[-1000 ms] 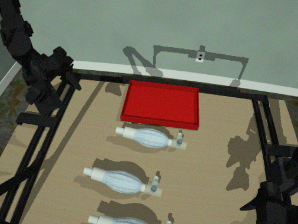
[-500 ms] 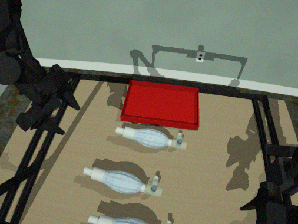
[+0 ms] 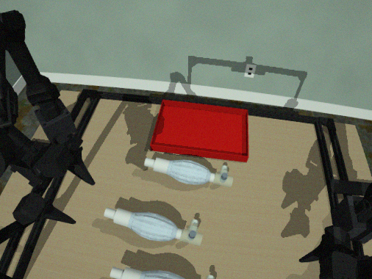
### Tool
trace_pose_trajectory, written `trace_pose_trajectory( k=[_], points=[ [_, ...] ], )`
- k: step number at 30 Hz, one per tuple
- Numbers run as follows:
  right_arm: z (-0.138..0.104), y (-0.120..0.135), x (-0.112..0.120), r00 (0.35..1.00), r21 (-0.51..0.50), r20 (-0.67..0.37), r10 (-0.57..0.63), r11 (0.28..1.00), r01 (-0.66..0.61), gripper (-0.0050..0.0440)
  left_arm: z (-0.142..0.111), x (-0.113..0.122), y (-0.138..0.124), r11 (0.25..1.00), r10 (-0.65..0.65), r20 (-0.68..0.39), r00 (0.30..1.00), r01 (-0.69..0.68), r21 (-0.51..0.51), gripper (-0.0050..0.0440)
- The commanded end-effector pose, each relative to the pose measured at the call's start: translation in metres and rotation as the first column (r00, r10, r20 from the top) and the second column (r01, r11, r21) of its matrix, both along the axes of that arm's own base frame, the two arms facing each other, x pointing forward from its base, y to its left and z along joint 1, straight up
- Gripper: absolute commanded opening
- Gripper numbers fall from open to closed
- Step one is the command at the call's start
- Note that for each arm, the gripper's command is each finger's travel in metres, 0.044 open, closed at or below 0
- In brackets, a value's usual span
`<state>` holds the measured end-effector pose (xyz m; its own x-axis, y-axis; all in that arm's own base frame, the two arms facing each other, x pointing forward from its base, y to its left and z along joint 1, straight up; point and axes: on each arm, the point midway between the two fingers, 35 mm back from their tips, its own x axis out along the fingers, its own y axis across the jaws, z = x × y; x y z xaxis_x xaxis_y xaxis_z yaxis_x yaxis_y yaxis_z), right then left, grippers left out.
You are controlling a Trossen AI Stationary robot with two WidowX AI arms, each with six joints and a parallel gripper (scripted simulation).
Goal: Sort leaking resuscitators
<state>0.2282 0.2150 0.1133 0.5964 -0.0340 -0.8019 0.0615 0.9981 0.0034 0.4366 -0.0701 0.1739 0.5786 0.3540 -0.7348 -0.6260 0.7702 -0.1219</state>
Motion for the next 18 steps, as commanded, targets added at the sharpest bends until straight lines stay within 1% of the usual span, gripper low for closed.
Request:
trace_pose_trajectory(
  k=[1,2,8,9,18],
  points=[
    [0.0,0.0,0.0,1.0,0.001,-0.001,-0.001,1.0,0.001,0.044,-0.025,0.03,-0.034,1.0,-0.003,-0.022,1.0,0.004,0.012,0.044],
    [0.0,0.0,0.0,1.0,0.001,-0.001,-0.001,1.0,0.001,0.044,-0.032,0.037,-0.043,1.0,-0.003,-0.026,1.0,0.004,0.015,0.044],
    [0.0,0.0,0.0,1.0,0.001,-0.001,-0.001,1.0,0.001,0.044,-0.032,0.037,-0.043,1.0,-0.003,-0.026,1.0,0.004,0.015,0.044],
    [0.0,0.0,0.0,1.0,0.002,0.0,0.0,1.0,0.0,0.044,-0.039,0.032,-0.042,1.0,-0.013,-0.046,0.999,0.014,0.019,0.044],
    [0.0,0.0,0.0,1.0,0.002,0.0,0.0,1.0,0.0,0.044,-0.058,0.055,-0.069,1.0,-0.004,-0.038,0.999,0.005,0.023,0.044]
  ],
)
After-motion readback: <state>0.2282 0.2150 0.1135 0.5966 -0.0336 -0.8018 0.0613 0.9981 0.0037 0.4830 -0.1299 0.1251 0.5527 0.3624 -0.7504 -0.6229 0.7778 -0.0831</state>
